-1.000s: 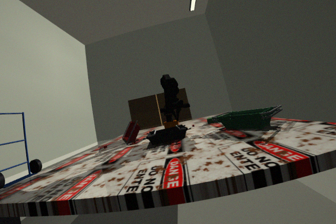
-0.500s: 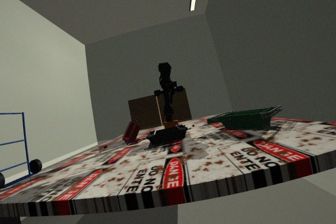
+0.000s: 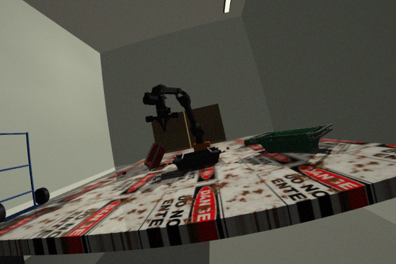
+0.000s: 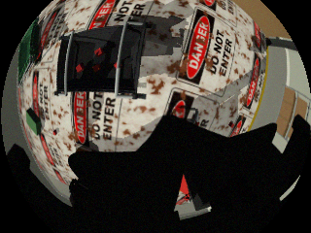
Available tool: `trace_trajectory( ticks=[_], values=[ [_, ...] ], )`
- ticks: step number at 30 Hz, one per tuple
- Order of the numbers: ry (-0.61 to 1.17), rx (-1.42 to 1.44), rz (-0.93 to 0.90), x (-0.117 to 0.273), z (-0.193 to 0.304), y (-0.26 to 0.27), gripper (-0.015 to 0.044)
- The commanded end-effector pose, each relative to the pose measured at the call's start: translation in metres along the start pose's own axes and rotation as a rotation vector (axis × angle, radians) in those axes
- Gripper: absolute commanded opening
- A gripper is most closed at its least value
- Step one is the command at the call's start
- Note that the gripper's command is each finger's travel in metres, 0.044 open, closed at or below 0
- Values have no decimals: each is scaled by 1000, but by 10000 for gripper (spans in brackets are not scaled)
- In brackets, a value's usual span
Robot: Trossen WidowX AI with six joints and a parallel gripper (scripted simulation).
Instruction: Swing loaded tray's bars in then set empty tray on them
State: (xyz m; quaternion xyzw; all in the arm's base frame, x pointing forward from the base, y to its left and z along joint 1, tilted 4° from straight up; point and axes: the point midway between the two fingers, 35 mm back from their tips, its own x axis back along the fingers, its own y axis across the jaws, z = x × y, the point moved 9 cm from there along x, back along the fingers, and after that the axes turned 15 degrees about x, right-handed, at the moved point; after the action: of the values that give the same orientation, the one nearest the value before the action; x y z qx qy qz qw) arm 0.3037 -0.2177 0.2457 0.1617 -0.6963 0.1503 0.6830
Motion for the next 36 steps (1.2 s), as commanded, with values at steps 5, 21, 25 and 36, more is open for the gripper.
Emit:
trace_trajectory(
  ticks=[5,21,25,36],
  values=[
    [26,108,-9,-1,123,-38,0],
    [35,222,-31,-2,259,-31,0],
    [35,222,-31,-6,259,-31,0],
    [35,222,-30,-50,261,-32,0]
  ],
)
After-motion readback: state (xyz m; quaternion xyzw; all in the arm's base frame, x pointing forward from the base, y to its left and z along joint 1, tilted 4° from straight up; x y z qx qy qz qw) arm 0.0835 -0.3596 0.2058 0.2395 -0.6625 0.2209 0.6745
